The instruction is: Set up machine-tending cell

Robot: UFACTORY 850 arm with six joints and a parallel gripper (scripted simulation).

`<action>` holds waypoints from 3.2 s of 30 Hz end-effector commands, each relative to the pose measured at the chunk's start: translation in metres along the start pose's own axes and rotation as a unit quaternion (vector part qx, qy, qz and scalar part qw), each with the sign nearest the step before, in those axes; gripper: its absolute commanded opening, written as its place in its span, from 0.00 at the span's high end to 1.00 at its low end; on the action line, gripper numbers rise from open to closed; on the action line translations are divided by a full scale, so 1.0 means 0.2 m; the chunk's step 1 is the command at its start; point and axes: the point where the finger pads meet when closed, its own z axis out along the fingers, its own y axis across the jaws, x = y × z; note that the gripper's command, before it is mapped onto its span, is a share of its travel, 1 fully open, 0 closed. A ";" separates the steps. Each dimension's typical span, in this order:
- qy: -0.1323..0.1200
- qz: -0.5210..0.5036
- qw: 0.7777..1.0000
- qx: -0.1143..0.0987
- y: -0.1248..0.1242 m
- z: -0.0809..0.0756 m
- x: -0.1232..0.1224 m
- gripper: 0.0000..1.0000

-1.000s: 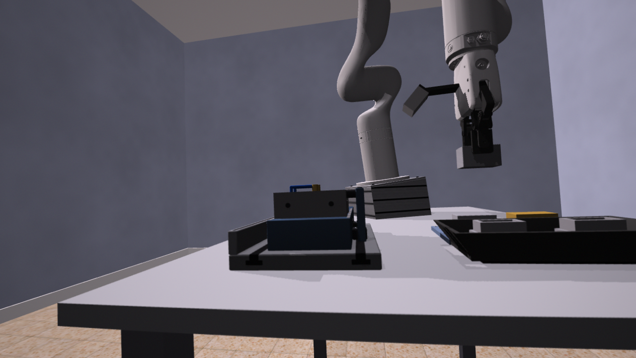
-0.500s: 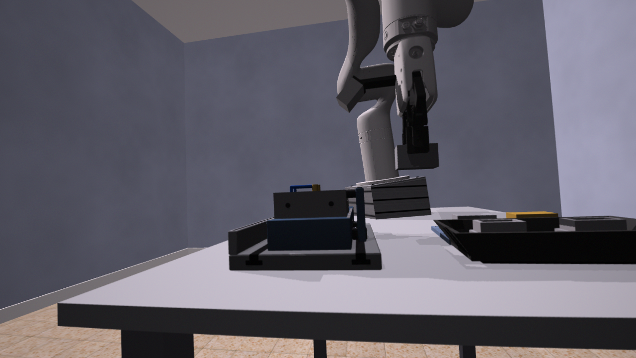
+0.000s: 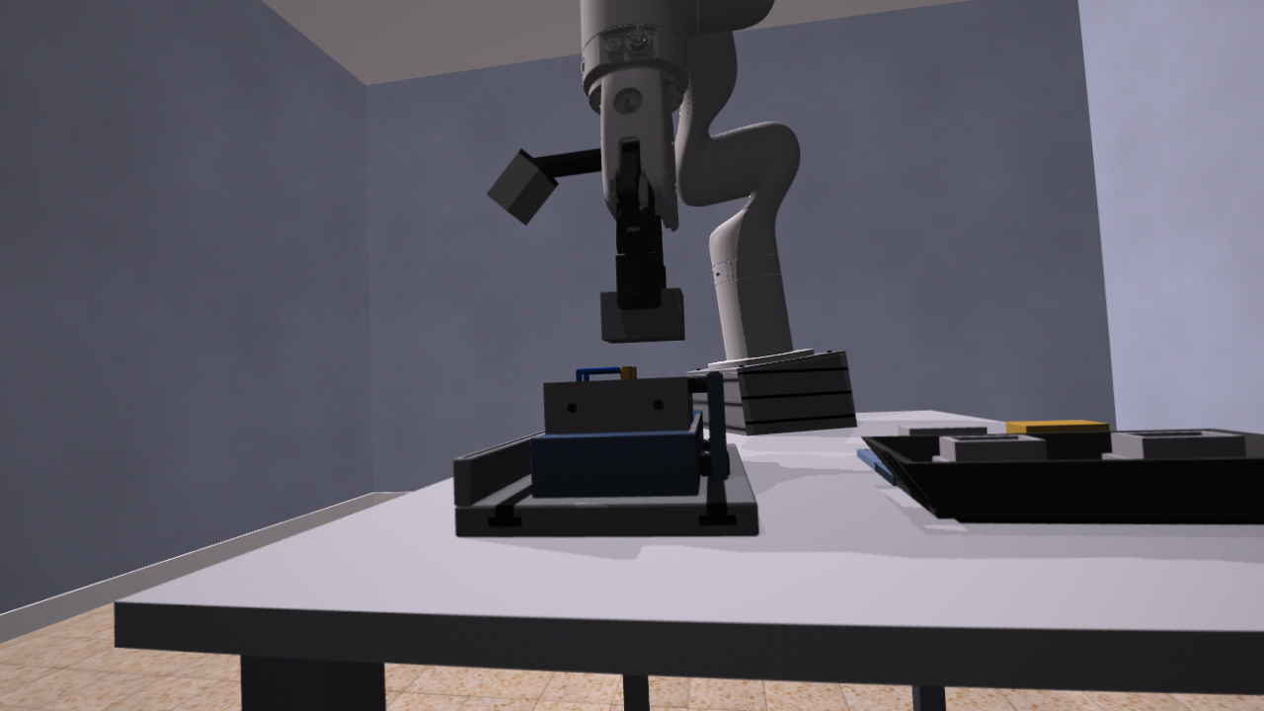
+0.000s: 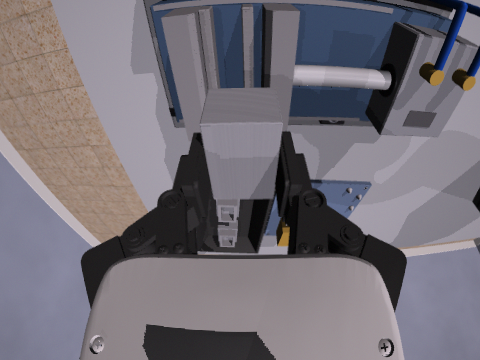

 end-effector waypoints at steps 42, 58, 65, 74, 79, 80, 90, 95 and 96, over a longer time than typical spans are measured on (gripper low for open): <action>-0.005 -0.004 1.000 -0.001 -0.04 0.00 0.12 1.00; -0.005 -0.004 1.000 -0.001 -0.04 0.00 0.12 1.00; -0.005 -0.004 1.000 -0.001 -0.04 0.00 0.12 1.00; -0.005 -0.004 1.000 -0.001 -0.04 0.01 0.12 1.00; -0.005 -0.004 1.000 -0.001 -0.04 0.02 0.12 1.00; -0.005 -0.004 1.000 -0.001 -0.04 0.02 0.12 1.00; -0.005 -0.004 1.000 -0.001 -0.04 0.05 0.12 1.00; -0.005 -0.004 1.000 -0.001 -0.04 0.07 0.12 1.00; -0.005 -0.004 1.000 -0.001 -0.04 0.07 0.12 1.00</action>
